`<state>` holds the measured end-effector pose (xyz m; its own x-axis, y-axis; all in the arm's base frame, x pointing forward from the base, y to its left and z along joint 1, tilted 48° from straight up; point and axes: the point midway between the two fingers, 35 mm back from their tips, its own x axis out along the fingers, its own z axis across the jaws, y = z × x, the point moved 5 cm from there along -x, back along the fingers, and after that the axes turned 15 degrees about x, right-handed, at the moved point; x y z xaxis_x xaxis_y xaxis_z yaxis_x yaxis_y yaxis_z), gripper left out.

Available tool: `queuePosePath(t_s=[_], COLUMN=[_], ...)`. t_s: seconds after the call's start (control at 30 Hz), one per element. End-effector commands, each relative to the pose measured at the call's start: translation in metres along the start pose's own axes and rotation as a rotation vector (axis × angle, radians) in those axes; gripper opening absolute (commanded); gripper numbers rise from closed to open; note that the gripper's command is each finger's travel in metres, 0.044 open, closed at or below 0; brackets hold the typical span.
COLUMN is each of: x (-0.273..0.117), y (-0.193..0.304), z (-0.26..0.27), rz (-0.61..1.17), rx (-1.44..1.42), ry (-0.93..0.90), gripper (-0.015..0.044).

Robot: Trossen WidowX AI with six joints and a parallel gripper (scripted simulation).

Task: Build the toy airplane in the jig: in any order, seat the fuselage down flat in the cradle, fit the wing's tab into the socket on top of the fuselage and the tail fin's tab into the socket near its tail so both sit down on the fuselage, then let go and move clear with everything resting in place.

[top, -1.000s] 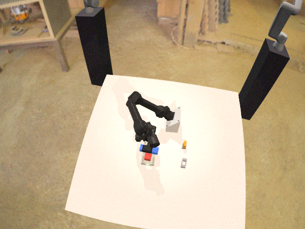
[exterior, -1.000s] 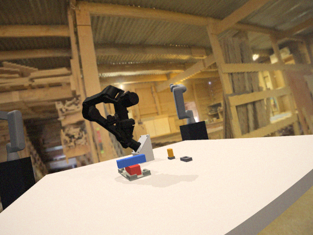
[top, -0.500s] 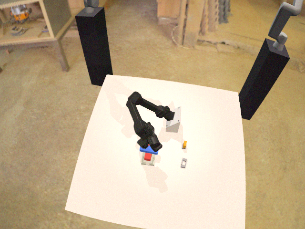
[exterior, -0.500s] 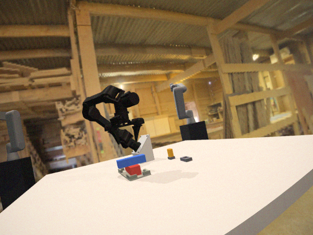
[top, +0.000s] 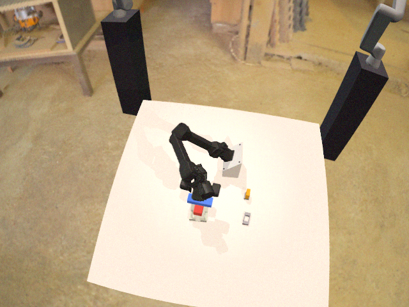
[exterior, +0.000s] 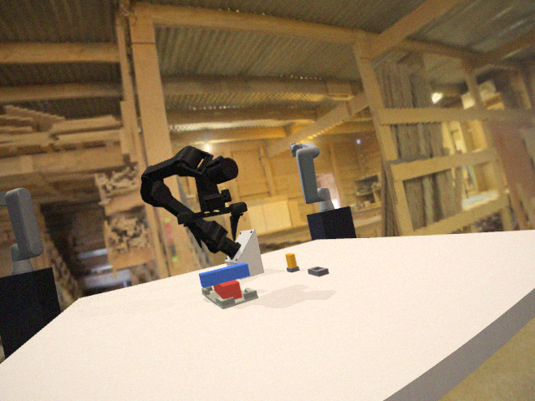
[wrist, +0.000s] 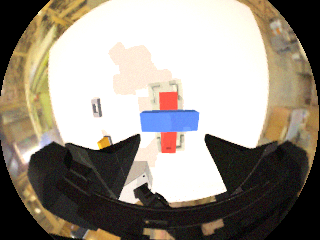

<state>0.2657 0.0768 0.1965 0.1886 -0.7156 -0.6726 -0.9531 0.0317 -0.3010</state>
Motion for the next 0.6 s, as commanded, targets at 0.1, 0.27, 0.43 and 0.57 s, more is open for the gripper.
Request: queuePosePath(t_s=[0.1, 0.27, 0.43, 0.57], x=[-0.004, -0.011, -0.008, -0.001], y=[0.015, 0.064, 0.135, 0.173], z=[0.045, 0.123, 0.184, 0.205], rz=[0.005, 0.015, 0.016, 0.009], rx=[-0.026, -0.033, -0.029, -0.021], ry=[-0.029, -0.052, -0.036, -0.016], gripper=[0.0440, 0.0440, 0.0440, 0.0440])
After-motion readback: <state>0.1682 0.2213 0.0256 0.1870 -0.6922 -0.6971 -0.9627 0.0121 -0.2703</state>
